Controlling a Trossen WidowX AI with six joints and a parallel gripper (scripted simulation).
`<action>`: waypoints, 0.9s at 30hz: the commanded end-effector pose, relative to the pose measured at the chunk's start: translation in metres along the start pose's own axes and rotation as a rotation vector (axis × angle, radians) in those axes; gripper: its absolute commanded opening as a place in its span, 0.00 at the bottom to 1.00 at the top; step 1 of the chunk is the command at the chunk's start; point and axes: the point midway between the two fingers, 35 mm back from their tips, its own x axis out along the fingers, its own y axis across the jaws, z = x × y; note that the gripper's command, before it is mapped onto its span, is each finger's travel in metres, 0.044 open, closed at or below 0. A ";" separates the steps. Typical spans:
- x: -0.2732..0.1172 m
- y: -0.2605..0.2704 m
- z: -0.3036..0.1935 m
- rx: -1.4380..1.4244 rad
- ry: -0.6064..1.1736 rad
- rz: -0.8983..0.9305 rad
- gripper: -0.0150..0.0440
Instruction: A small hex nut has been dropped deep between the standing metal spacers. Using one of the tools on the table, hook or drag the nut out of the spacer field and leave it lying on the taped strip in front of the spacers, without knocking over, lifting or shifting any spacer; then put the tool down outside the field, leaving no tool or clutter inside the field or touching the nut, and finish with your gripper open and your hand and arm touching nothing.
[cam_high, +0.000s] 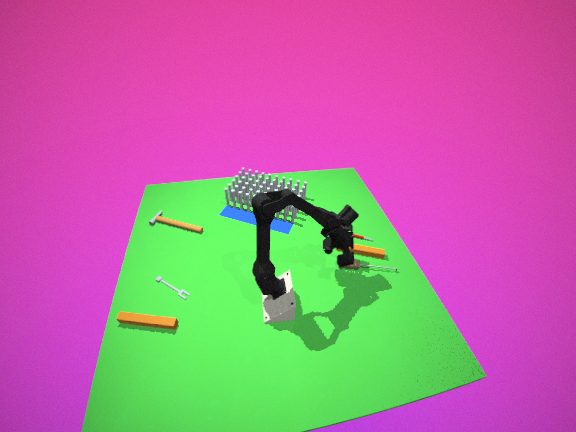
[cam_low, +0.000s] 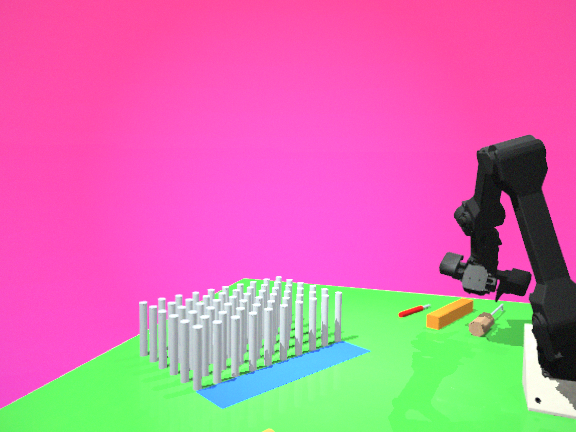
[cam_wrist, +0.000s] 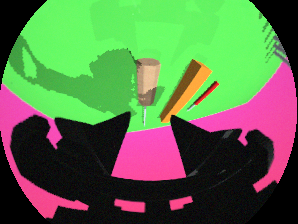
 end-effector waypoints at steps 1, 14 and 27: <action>0.001 0.000 0.000 -0.005 0.003 0.002 0.73; 0.019 0.002 0.011 -0.005 0.002 0.001 0.73; 0.036 0.004 0.023 -0.005 0.002 0.001 0.73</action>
